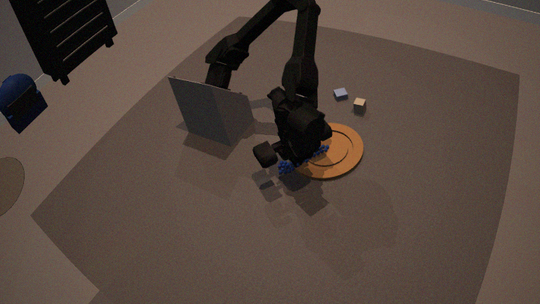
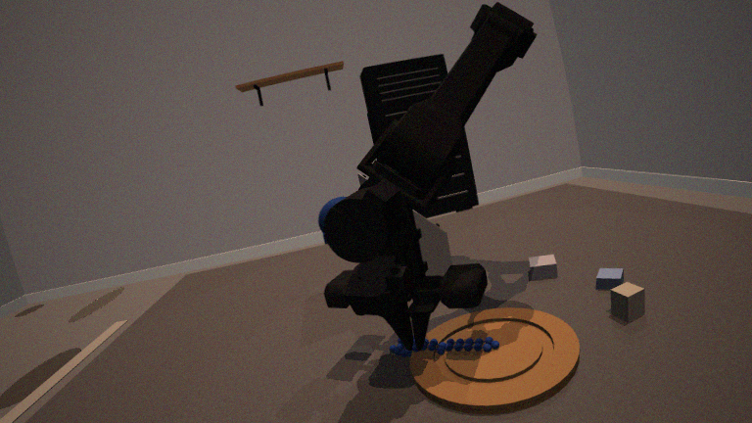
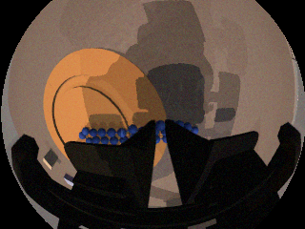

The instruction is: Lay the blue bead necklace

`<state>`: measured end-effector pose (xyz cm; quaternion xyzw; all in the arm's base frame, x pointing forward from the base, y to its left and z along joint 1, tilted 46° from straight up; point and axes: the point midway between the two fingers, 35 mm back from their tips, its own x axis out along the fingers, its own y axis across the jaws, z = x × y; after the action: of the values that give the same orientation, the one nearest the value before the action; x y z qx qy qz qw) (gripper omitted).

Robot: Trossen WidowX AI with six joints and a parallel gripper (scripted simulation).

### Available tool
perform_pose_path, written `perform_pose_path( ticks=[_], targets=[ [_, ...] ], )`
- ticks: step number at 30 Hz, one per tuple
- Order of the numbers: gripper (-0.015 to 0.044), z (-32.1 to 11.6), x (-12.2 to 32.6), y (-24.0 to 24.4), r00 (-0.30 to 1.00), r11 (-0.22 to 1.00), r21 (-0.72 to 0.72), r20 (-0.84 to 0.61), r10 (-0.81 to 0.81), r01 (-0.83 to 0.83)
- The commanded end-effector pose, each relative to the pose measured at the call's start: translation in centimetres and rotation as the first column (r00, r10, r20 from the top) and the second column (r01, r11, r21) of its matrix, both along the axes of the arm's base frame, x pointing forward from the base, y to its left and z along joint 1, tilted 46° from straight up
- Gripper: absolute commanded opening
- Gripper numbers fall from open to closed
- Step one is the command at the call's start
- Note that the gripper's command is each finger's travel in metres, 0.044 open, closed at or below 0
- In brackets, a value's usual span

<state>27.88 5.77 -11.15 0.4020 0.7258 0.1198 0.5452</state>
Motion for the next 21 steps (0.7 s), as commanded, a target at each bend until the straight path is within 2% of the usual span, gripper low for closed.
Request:
perform_pose_path(
  ticks=[1,8,21],
  targets=[
    [0.0000,0.7,0.2,-0.9,1.000,1.000,-0.003,0.005,-0.004,0.004],
    [0.0000,1.5,0.3,-1.6,1.000,1.000,-0.001,0.004,-0.006,0.006],
    [0.0000,3.5,2.6,0.6,1.000,1.000,-0.002,0.005,-0.007,0.007]
  ],
)
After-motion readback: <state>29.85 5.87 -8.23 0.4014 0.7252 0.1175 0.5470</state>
